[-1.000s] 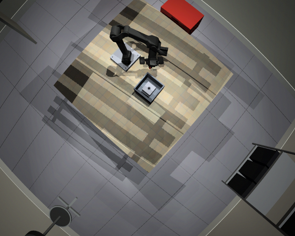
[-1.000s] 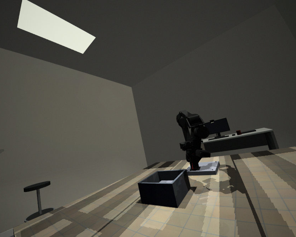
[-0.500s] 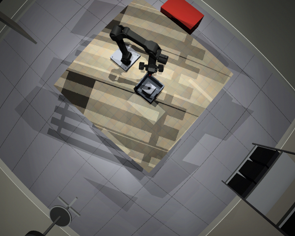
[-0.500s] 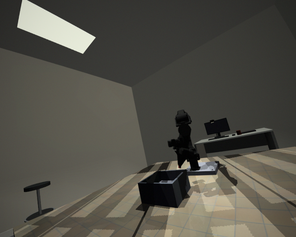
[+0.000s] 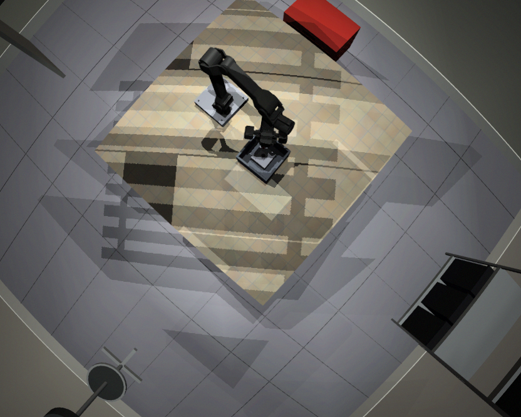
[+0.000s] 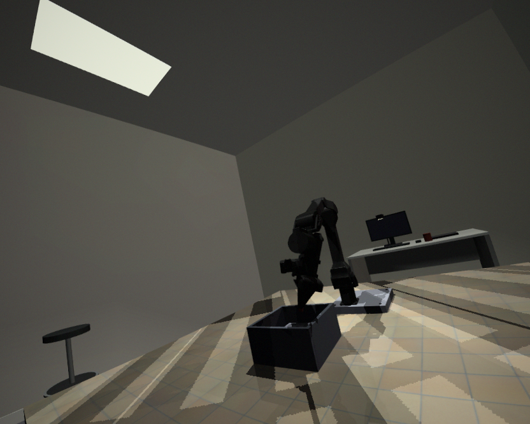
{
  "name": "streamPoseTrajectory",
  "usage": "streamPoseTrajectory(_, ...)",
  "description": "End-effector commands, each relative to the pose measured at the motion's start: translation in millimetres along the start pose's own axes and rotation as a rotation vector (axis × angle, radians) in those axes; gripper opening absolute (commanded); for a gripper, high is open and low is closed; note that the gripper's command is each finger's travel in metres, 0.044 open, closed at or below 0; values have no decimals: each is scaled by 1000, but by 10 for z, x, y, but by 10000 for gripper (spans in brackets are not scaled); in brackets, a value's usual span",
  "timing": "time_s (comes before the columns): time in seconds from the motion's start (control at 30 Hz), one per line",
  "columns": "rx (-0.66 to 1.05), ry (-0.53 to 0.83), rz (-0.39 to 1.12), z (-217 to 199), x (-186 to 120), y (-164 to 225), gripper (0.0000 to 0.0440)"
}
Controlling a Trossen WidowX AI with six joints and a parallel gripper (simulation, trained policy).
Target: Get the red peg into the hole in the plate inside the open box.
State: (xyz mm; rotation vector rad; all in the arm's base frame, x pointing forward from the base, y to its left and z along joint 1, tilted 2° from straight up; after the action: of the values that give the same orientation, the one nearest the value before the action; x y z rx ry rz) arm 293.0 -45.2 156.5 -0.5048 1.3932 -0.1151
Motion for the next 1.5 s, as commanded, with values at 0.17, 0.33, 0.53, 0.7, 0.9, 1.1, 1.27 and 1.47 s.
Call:
streamPoseTrajectory(0.17,-54,-6,34,50,235,-149,0)
streamPoseTrajectory(0.33,-101,-12,62,66,376,-171,0)
streamPoseTrajectory(0.53,-164,-13,104,67,530,-143,31)
streamPoseTrajectory(0.7,-184,-8,136,75,626,-156,146)
streamPoseTrajectory(0.9,-217,-42,138,209,572,-289,180)
streamPoseTrajectory(1.1,-224,-47,169,346,546,-369,319)
streamPoseTrajectory(1.27,-232,-77,201,501,480,-421,440)
streamPoseTrajectory(1.47,-250,-128,233,708,338,-475,440)
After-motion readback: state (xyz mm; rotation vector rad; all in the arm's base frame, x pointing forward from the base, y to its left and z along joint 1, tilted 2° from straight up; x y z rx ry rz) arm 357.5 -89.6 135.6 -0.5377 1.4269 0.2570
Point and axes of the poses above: the point midway between the two fingers, 35 mm back from their tips, its own x axis out along the fingers, its own z axis across the jaws, y = z × x, the point moved 3 cm from there along -x, back along the fingers, and after that the axes turned 15 degrees about x, right-handed, at the moved point
